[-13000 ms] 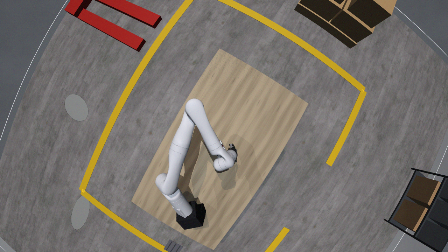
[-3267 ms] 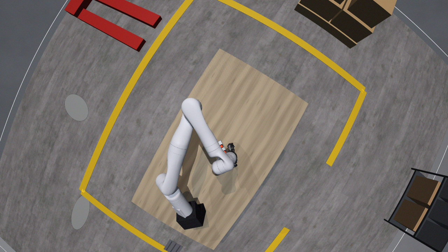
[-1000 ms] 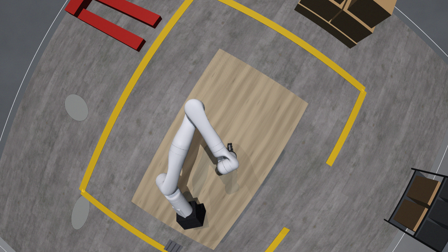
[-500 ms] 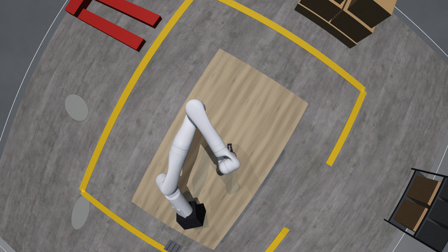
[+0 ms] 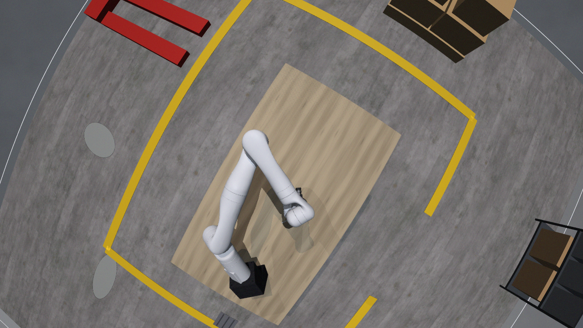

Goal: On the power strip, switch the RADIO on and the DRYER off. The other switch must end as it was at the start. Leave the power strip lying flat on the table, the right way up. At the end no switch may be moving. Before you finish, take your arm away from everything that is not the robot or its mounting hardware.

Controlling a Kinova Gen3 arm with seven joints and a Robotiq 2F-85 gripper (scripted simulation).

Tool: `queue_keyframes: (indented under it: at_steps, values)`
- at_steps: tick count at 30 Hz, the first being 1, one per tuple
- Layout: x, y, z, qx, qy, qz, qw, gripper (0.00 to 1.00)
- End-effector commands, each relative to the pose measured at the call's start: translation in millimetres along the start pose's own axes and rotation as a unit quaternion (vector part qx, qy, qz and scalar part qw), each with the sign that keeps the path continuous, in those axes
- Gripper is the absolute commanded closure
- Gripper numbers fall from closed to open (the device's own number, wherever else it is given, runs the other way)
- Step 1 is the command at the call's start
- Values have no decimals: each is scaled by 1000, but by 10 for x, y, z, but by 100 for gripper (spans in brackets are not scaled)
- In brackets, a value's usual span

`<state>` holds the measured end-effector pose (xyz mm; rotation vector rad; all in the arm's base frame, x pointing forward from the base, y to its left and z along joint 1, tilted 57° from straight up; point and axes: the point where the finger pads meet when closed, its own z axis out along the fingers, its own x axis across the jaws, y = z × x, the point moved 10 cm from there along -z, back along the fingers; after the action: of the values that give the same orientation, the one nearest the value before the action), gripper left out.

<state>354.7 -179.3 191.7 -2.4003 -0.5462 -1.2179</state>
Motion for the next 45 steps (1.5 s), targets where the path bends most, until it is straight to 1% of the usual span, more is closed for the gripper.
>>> queue_keyframes:
  at_steps: [1,16,45]
  values:
    - [-5,7,-5,0,0,1,1000,0]
    - [-20,2,-2,8,-4,5,1000,0]
    - [-20,2,-2,8,-4,5,1000,0]
